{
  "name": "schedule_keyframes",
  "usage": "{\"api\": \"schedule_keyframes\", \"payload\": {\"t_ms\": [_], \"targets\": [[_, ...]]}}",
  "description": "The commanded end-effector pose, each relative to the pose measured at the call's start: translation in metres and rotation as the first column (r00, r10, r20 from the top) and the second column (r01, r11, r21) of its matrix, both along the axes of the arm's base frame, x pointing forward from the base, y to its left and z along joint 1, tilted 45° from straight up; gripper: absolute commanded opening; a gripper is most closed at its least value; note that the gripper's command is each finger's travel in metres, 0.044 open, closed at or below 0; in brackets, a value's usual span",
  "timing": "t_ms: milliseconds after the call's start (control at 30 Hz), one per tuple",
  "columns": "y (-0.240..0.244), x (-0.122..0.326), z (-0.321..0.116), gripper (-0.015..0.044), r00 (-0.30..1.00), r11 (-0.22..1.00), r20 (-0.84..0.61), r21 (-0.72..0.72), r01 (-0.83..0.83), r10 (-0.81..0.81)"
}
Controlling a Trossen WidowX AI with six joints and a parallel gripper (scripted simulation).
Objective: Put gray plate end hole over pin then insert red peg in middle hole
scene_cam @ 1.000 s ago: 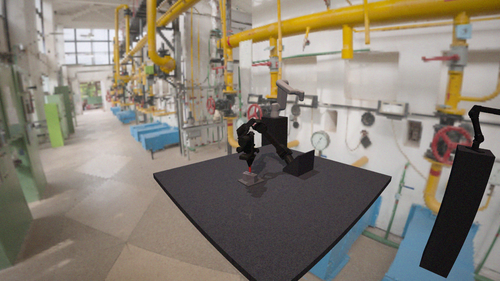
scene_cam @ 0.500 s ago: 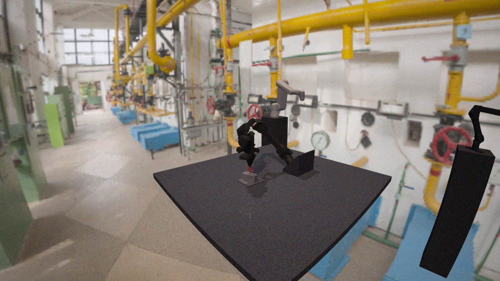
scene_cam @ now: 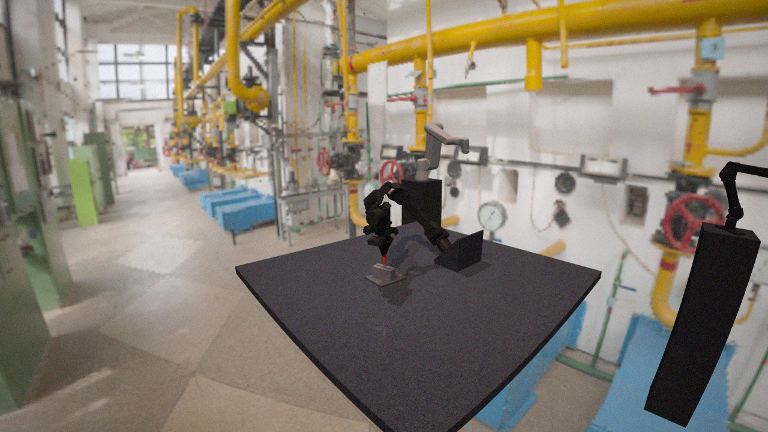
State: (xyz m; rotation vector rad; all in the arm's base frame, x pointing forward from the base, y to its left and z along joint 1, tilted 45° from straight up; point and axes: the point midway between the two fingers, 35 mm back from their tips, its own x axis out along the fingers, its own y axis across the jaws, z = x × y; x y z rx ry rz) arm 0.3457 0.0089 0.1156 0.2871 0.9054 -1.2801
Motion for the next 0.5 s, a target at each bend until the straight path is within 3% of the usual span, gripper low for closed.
{"api": "schedule_keyframes", "payload": {"t_ms": [0, 467], "targets": [[0.000, 0.000, 0.000, 0.0000, 1.000, 1.000, 0.000, 0.000, 0.000, 0.000], [-0.012, 0.000, -0.011, 0.0000, 1.000, 1.000, -0.001, -0.004, -0.004, 0.004]]}}
